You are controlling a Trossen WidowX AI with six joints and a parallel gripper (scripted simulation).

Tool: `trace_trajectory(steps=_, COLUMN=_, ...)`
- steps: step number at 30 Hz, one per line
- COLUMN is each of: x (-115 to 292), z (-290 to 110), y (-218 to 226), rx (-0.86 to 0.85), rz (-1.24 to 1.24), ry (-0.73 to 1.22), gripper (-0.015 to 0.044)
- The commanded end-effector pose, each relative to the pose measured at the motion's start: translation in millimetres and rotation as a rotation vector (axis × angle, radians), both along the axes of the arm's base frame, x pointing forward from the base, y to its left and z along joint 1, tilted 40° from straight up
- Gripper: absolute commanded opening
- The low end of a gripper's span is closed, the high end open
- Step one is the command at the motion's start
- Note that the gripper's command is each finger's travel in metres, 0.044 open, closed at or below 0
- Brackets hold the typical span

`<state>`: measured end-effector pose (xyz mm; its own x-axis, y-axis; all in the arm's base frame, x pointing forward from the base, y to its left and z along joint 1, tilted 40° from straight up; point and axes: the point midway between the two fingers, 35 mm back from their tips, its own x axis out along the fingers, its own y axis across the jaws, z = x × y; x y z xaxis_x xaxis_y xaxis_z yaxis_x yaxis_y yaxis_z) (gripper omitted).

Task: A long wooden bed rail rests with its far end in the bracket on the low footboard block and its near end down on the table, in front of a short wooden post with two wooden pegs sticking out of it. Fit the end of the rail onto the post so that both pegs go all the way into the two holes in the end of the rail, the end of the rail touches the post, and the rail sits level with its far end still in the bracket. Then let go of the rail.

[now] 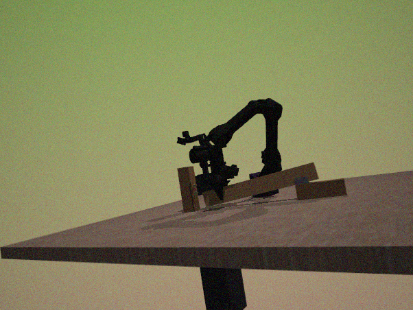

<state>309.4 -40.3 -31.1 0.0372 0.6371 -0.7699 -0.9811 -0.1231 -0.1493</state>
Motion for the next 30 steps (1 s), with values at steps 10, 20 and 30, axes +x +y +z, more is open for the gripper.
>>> trace_trajectory(steps=10, x=1, z=6, y=-5, rx=0.004, rz=-0.002, ry=-0.005, gripper=0.0000)
trace_trajectory(steps=20, x=0, z=10, y=-8, rx=0.004, rz=-0.002, ry=-0.005, gripper=0.0000)
trace_trajectory(steps=30, x=0, z=14, y=-12, rx=0.003, rz=-0.002, ry=-0.005, gripper=0.0000)
